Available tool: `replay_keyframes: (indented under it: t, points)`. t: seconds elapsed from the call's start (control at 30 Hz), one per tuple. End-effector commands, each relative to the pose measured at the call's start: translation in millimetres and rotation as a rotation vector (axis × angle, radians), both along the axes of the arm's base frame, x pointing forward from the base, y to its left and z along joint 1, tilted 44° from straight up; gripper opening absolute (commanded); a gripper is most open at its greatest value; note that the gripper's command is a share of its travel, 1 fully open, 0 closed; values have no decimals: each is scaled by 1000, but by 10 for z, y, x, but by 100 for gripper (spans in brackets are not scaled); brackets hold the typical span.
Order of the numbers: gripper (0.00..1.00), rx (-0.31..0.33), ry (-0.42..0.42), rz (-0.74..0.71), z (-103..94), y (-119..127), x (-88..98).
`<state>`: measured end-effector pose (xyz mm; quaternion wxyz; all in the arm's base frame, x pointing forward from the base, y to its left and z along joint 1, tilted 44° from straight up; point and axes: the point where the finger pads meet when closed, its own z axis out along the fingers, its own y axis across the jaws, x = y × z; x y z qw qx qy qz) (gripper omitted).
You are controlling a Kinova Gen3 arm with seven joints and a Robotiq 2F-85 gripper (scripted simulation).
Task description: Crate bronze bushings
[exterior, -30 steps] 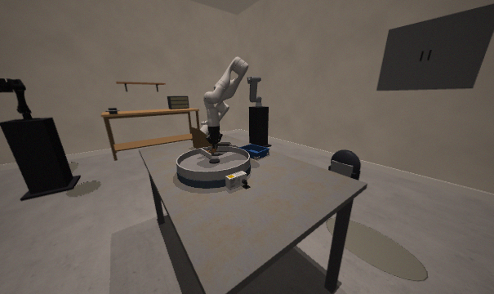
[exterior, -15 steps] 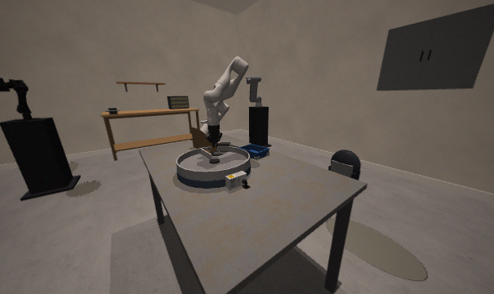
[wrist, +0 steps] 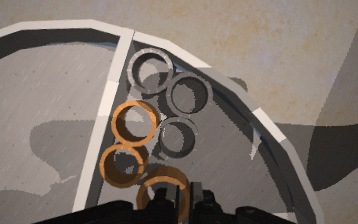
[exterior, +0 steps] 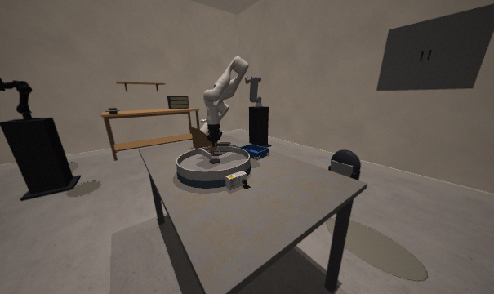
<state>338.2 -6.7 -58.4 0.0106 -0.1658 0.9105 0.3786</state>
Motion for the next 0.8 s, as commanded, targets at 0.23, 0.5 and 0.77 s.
replay_keyframes:
  t: [0.23,0.5,0.77]
  points:
    - [0,-3,-5,-3,18,-26,21]
    - [0,-3,-5,-3,71,-77,28]
    - [0,-3,-5,-3,71,-77,28]
